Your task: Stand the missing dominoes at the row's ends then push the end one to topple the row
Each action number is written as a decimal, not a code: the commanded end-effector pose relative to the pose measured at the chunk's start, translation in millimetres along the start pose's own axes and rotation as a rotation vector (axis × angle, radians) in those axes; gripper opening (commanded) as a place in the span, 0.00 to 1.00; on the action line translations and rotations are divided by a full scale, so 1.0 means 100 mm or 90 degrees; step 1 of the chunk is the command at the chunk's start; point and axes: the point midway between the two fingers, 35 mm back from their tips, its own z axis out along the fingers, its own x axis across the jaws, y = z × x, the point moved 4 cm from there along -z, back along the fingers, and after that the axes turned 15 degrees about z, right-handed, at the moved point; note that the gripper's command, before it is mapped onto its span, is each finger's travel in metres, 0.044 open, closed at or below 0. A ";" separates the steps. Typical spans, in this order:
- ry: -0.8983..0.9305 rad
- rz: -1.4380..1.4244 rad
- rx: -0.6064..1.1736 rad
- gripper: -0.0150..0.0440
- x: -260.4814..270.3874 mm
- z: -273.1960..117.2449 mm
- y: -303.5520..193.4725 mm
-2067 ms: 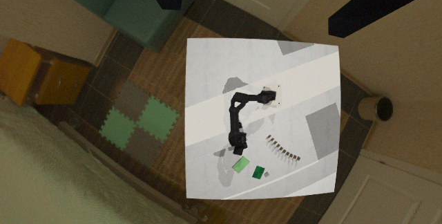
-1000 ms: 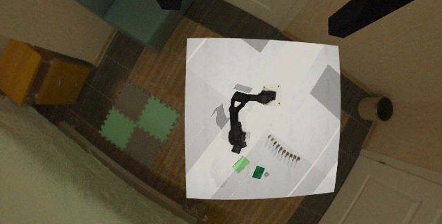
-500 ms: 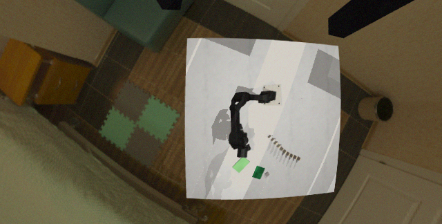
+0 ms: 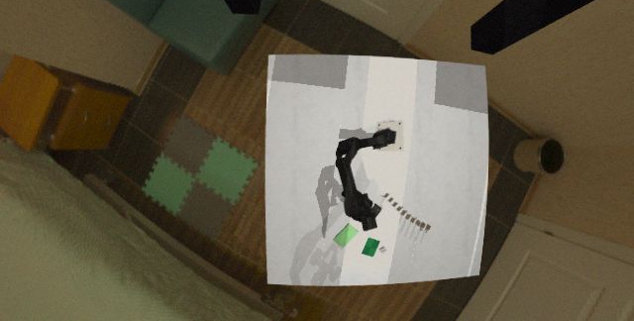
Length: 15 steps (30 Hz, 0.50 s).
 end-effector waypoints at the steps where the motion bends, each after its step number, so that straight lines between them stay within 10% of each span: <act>1: -0.006 -0.258 0.018 0.44 0.32 0.02 -0.34; 9: -0.027 -0.840 0.048 0.44 0.80 0.06 -1.10; 15: -0.031 -0.920 0.053 0.44 0.85 0.06 -1.21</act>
